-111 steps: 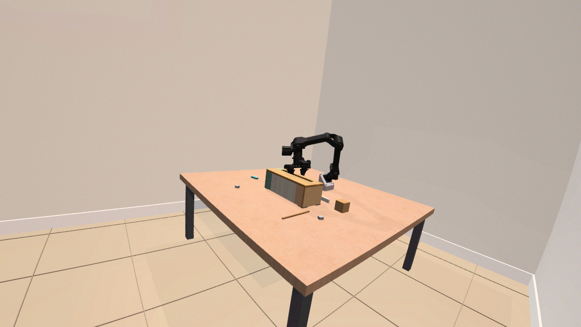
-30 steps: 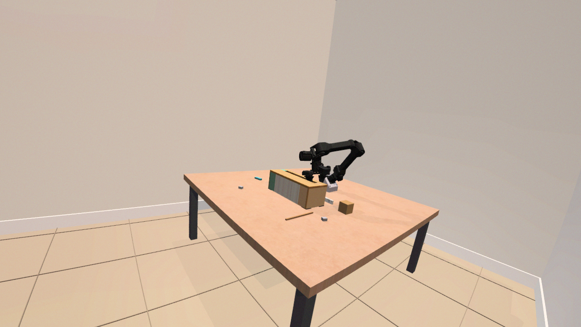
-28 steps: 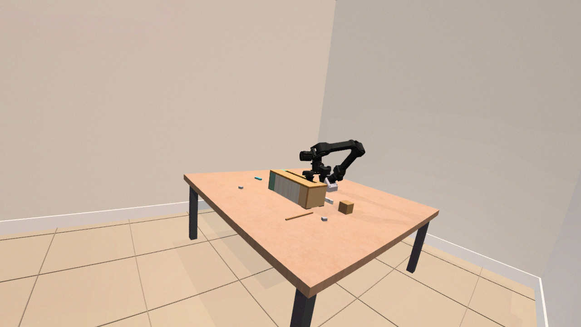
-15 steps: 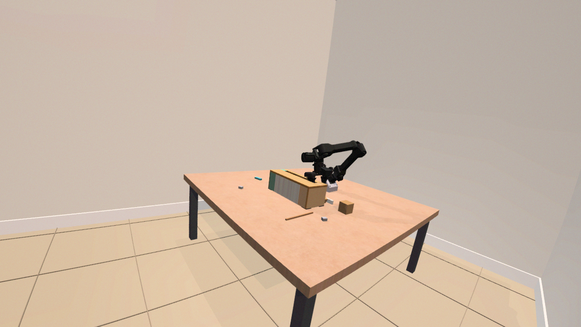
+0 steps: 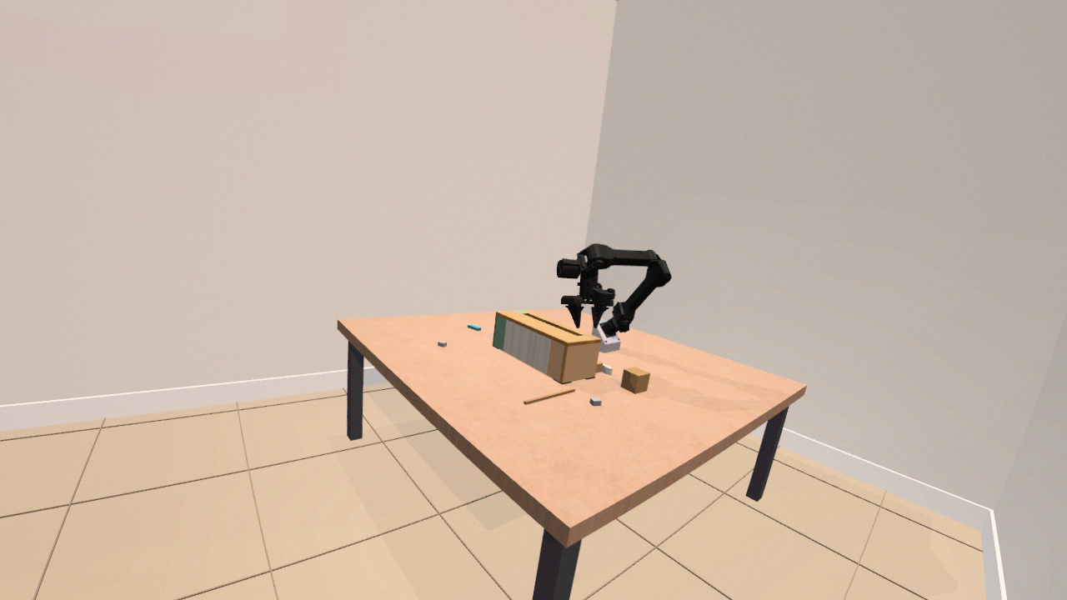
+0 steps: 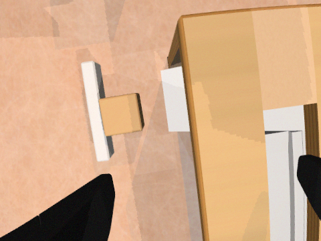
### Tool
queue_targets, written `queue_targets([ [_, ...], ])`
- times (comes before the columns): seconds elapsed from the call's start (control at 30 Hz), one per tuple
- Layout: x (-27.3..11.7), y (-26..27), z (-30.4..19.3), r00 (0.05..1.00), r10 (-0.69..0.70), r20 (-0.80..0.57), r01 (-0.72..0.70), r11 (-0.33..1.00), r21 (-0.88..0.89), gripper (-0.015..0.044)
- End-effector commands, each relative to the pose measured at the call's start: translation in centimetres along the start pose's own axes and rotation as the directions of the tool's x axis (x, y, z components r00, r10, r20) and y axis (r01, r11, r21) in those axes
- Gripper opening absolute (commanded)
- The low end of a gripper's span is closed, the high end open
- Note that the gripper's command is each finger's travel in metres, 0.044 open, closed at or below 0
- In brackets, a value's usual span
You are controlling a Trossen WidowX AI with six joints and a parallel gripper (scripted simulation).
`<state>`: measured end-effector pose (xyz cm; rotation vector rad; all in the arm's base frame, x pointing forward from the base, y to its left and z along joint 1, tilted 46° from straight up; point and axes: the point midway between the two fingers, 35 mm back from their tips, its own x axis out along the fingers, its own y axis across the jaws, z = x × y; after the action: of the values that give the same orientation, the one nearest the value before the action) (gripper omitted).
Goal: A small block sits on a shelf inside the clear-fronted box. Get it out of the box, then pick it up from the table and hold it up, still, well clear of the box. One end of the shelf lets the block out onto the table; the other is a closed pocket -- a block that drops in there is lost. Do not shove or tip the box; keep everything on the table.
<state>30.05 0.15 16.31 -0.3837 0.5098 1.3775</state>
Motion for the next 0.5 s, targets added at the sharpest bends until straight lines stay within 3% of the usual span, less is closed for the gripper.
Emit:
queue_targets([
  [0.0, -0.2, 1.1, 0.7, 0.998, -0.052, -0.045, 0.037, 0.956, -0.29, 0.0295],
  [0.07, -0.4, 1.9, 1.2, 0.991, -0.11, -0.082, 0.047, 0.835, -0.548, 0.0285],
  [0.17, -0.7, 3.0, 1.9, 0.971, -0.204, -0.127, 0.003, 0.538, -0.843, 0.0285],
  [0.3, -1.1, 4.4, 2.6, 0.929, -0.334, -0.162, -0.153, 0.053, -0.987, 0.0285],
  [0.37, -1.2, 4.6, 2.7, 0.919, -0.357, -0.166, -0.189, -0.032, -0.981, 0.0285],
  [0.47, -1.2, 4.6, 2.7, 0.919, -0.357, -0.166, -0.189, -0.032, -0.981, 0.0285],
])
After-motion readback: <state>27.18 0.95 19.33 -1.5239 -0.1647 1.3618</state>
